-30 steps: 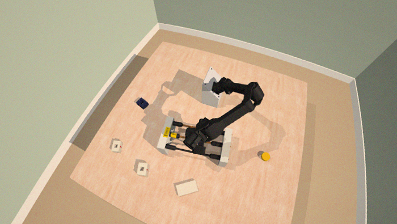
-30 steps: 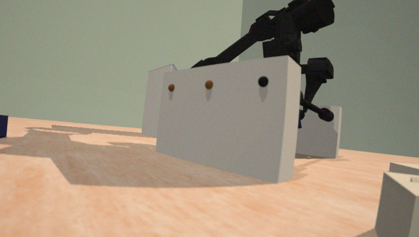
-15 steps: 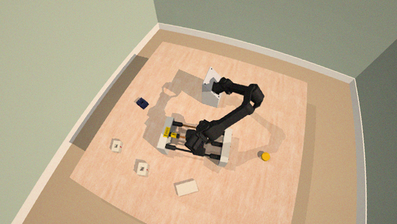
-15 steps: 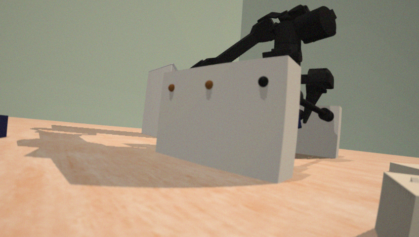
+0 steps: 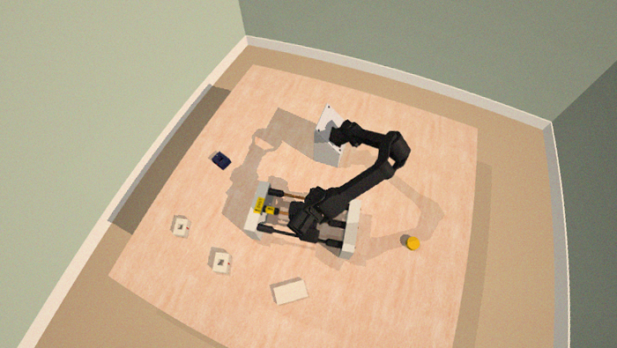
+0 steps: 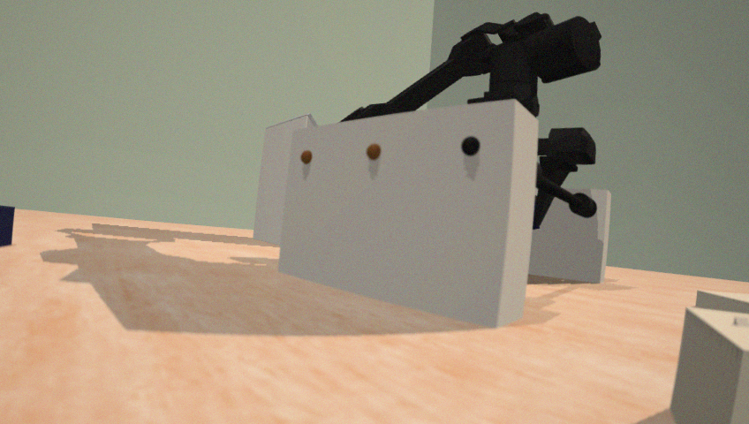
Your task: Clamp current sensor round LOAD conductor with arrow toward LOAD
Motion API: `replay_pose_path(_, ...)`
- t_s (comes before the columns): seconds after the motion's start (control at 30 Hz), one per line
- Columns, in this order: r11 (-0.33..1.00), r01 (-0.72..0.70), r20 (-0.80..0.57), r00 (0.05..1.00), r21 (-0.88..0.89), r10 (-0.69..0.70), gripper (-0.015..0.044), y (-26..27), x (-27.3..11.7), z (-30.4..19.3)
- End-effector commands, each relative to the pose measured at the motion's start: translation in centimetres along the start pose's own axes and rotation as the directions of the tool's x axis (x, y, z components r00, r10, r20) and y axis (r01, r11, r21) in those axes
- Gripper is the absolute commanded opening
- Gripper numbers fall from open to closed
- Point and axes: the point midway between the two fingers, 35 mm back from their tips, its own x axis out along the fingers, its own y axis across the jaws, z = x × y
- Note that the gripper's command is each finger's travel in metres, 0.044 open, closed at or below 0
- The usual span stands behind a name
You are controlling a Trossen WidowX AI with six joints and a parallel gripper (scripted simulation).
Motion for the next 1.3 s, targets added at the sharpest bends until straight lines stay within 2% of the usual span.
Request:
replay_pose_path(0.0, 1.000, -0.003, 0.001, 1.000, -0.004, 0.003, 0.0353, 0.09, -0.10, -0.01)
replay_pose_path(0.33, 1.000, -0.003, 0.001, 1.000, -0.004, 0.003, 0.0287, 0.09, -0.10, -0.01)
replay_pose_path(0.7, 1.000, -0.003, 0.001, 1.000, -0.004, 0.003, 0.0000, 0.09, -0.10, -0.01)
replay_pose_path(1.27, 1.000, -0.003, 0.001, 1.000, -0.004, 0.003, 0.0000, 0.09, -0.10, -0.01)
